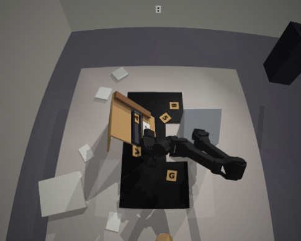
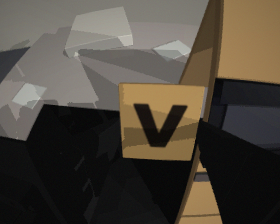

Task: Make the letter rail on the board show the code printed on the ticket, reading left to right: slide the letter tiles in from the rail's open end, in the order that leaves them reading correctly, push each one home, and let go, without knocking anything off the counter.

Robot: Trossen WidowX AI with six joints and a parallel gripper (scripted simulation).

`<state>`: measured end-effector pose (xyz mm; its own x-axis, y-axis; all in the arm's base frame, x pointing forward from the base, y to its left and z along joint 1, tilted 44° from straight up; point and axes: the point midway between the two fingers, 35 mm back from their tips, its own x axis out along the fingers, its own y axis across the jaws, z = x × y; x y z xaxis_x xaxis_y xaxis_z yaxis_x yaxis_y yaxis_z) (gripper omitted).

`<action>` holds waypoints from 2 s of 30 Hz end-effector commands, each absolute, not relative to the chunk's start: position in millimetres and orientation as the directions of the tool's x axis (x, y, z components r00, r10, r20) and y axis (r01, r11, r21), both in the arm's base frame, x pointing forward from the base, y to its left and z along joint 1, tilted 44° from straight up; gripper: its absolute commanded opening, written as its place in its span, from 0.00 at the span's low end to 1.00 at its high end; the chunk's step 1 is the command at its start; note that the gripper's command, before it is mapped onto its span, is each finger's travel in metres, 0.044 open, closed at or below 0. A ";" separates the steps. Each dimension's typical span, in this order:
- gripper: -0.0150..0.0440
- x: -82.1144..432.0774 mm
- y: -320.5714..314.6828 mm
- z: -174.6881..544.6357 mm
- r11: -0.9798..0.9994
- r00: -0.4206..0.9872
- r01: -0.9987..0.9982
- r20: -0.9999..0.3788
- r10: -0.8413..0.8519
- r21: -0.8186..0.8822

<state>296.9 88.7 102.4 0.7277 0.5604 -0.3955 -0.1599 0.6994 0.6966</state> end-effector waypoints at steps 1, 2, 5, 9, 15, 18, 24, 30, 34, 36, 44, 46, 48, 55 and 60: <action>0.25 297.0 87.4 100.3 0.700 0.726 -0.163 -0.396 0.562 0.695; 0.25 297.1 87.0 99.9 0.700 0.726 -0.163 -0.396 0.562 0.695; 0.25 297.3 85.9 98.9 0.700 0.726 -0.163 -0.396 0.562 0.695; 0.25 297.7 84.5 97.5 0.700 0.726 -0.163 -0.396 0.562 0.695; 0.25 298.1 82.3 95.4 0.700 0.726 -0.163 -0.396 0.562 0.695; 0.25 298.4 81.2 94.3 0.700 0.726 -0.163 -0.396 0.562 0.695; 0.25 298.9 79.1 92.2 0.700 0.726 -0.163 -0.396 0.562 0.695; 0.25 299.4 76.9 90.1 0.700 0.726 -0.163 -0.396 0.562 0.695; 0.25 299.7 75.5 88.7 0.700 0.726 -0.163 -0.396 0.562 0.695; 0.25 299.8 74.8 88.0 0.701 0.726 -0.163 -0.396 0.562 0.695; 0.25 300.5 71.9 85.2 0.701 0.726 -0.163 -0.396 0.562 0.695; 0.25 300.6 71.2 84.5 0.701 0.726 -0.163 -0.396 0.562 0.695; 0.25 300.8 70.5 83.8 0.701 0.726 -0.163 -0.396 0.562 0.694; 0.25 301.4 67.9 81.4 0.701 0.726 -0.163 -0.396 0.562 0.694; 0.25 301.8 66.1 79.7 0.701 0.726 -0.163 -0.397 0.562 0.694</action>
